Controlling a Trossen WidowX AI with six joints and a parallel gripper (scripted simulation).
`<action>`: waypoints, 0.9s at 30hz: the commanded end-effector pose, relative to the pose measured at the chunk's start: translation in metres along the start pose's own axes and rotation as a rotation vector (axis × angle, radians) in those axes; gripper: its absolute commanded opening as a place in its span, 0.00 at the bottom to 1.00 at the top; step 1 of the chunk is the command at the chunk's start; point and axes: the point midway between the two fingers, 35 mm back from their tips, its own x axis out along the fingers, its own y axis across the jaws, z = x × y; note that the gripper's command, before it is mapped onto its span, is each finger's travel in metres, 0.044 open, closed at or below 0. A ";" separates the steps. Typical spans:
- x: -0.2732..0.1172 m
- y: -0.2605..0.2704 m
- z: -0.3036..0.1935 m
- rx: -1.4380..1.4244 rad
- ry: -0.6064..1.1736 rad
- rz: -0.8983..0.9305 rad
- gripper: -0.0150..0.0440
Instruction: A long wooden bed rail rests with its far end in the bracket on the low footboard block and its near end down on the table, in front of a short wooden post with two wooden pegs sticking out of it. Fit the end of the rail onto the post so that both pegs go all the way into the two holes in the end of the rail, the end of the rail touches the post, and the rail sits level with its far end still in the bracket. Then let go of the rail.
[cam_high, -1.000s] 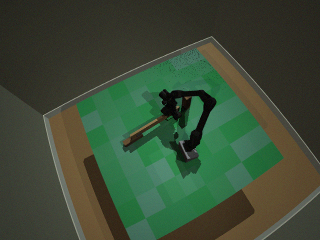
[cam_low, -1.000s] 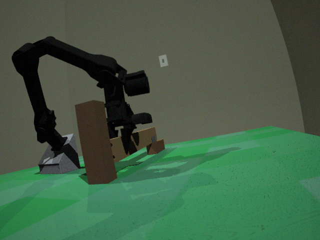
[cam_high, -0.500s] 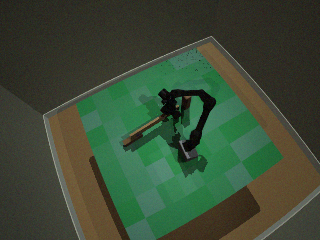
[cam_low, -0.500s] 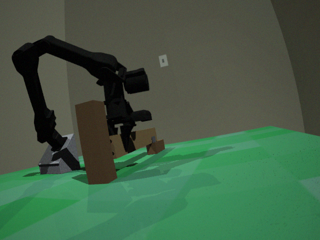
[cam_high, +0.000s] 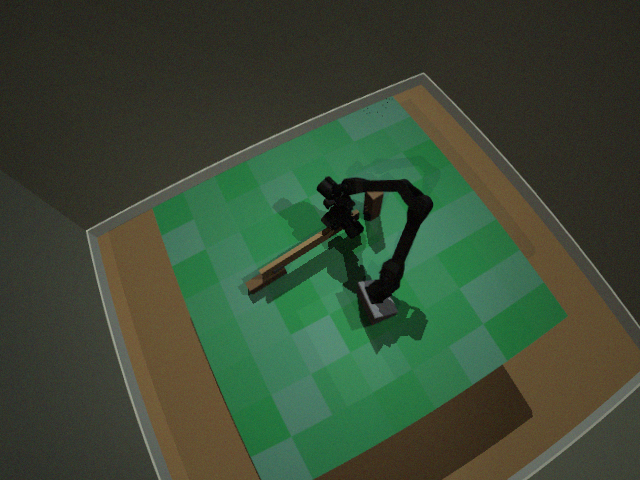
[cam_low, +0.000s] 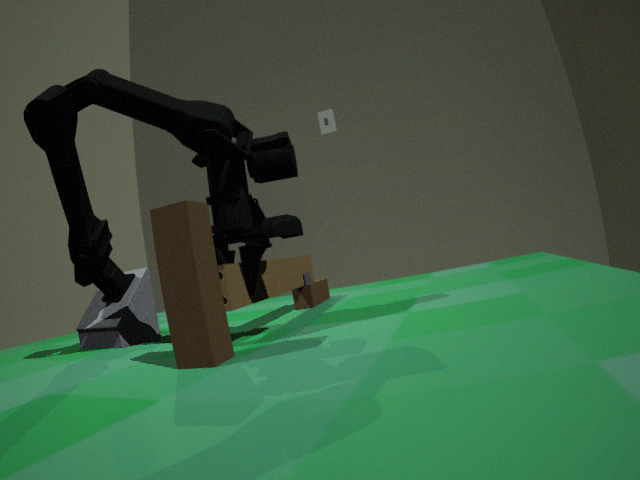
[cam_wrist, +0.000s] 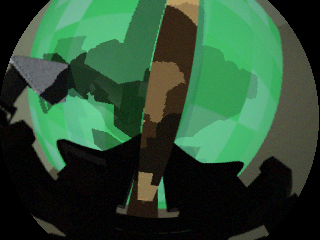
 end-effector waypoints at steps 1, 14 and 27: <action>-0.005 -0.002 0.001 0.001 -0.009 -0.007 0.25; -0.001 -0.001 0.001 0.001 -0.009 -0.007 0.25; -0.004 -0.001 0.001 0.001 -0.009 -0.007 0.25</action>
